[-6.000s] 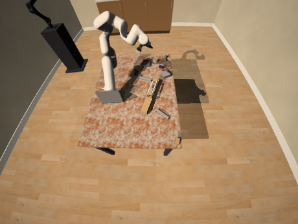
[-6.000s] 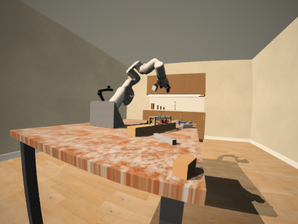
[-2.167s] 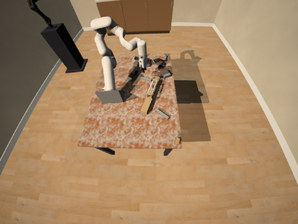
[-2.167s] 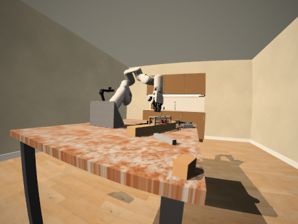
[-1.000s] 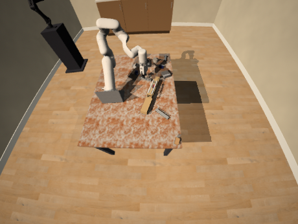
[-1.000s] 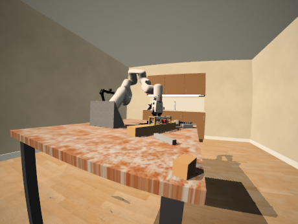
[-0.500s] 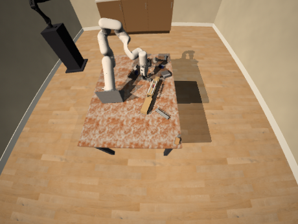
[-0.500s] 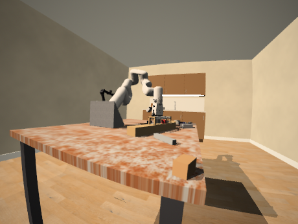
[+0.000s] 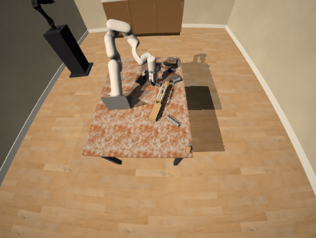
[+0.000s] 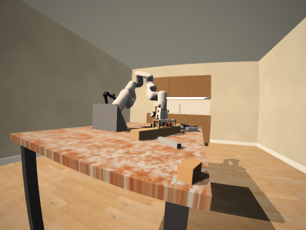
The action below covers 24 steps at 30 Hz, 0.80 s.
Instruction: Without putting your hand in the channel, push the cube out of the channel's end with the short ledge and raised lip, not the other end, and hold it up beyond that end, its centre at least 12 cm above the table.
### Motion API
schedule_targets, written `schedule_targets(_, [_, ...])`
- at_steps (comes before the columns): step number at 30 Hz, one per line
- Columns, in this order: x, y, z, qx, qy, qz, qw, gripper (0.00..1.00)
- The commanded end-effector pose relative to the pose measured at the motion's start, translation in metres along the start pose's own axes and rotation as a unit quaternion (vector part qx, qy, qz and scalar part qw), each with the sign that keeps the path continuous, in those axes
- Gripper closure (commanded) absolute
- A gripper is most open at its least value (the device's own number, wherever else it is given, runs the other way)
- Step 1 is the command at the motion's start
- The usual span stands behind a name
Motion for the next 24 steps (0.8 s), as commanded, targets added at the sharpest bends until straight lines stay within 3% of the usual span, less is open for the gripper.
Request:
schedule_targets(1, [-0.0009,-0.0008,0.0003,0.0,-0.001,-0.002,1.0,0.62])
schedule_targets(4, [-0.0009,-0.0008,0.0003,0.0,-0.001,-0.002,1.0,0.62])
schedule_targets(5, [-0.0009,-0.0008,0.0003,0.0,-0.001,-0.002,1.0,1.0])
schedule_targets(24, [-0.0009,-0.0008,0.0003,0.0,-0.001,-0.002,1.0,1.0])
Point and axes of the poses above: the point where the finger pads meet when closed, its own x axis out along the fingers, its own z axis across the jaws, y = z × x, the point moved 10 cm from there along -x, back along the fingers, and after that the axes turned 3 degrees about x, right-handed, at the moved point
